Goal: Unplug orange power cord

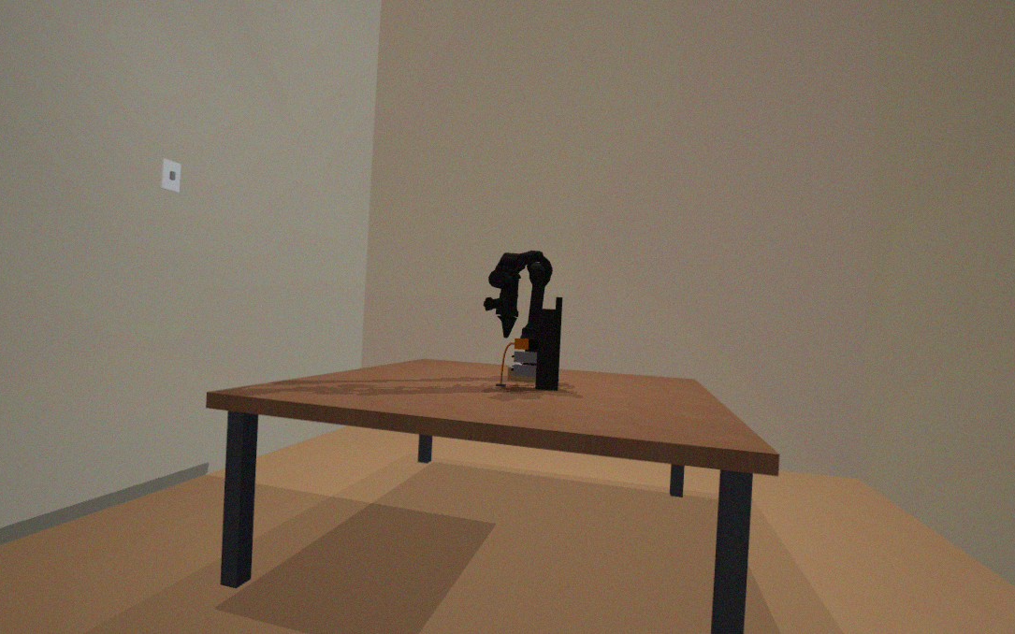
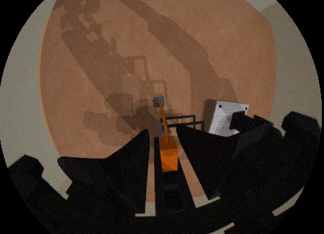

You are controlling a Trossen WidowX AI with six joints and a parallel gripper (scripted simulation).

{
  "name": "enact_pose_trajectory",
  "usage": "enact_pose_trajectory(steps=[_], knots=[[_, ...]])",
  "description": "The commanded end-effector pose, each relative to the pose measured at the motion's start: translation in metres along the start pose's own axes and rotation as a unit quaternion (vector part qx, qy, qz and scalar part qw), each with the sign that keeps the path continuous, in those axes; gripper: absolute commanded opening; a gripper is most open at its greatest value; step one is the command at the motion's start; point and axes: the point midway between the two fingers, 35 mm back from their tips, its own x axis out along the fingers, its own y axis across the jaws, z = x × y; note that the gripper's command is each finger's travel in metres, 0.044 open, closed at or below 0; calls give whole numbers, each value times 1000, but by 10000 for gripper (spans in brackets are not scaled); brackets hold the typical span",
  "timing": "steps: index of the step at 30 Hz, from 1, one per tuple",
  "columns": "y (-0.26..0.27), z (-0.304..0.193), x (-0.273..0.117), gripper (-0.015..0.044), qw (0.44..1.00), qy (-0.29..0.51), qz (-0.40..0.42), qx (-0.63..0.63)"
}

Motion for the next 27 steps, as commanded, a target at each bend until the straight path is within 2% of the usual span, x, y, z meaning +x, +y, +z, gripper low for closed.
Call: enact_pose_trajectory(steps=[1, 27], knots=[[-6, -2, 0, 160, 1000, 12, -8, 23], [-4, -34, -1, 160, 1000, 13, -7, 23]])
